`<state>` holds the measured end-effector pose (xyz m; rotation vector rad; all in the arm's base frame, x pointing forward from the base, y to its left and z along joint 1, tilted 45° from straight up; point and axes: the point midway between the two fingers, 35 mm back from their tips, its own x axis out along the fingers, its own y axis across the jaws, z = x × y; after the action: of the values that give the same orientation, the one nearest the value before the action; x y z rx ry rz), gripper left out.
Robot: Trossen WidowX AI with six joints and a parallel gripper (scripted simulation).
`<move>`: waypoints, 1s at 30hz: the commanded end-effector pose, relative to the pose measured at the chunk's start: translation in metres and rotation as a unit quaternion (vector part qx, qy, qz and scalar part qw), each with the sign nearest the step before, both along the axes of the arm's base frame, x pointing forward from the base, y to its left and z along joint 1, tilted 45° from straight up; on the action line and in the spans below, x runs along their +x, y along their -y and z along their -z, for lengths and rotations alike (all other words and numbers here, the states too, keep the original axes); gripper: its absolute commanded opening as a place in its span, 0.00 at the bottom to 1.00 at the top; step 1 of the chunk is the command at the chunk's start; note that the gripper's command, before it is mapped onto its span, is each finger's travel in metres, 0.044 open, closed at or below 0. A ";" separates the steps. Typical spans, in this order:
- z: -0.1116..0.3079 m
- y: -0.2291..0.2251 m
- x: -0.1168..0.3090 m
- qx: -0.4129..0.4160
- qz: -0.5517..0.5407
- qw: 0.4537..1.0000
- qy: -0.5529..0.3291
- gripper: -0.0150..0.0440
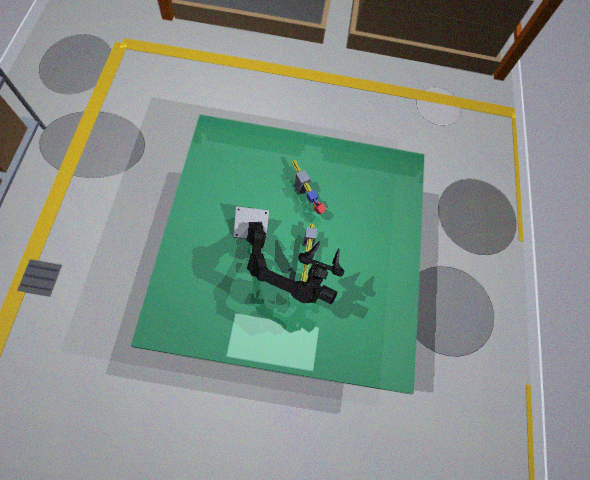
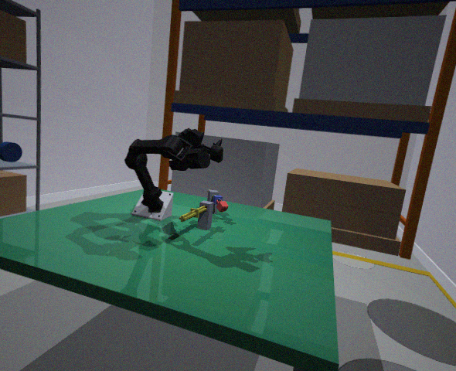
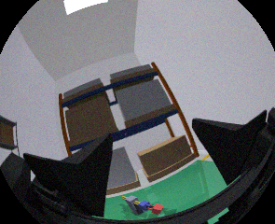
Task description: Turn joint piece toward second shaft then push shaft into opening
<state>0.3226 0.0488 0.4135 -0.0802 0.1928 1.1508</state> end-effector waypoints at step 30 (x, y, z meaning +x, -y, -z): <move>0.152 -0.035 0.055 -0.147 0.087 0.905 -0.389 1.00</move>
<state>0.3761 0.0799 0.2752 0.1312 0.9891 0.9525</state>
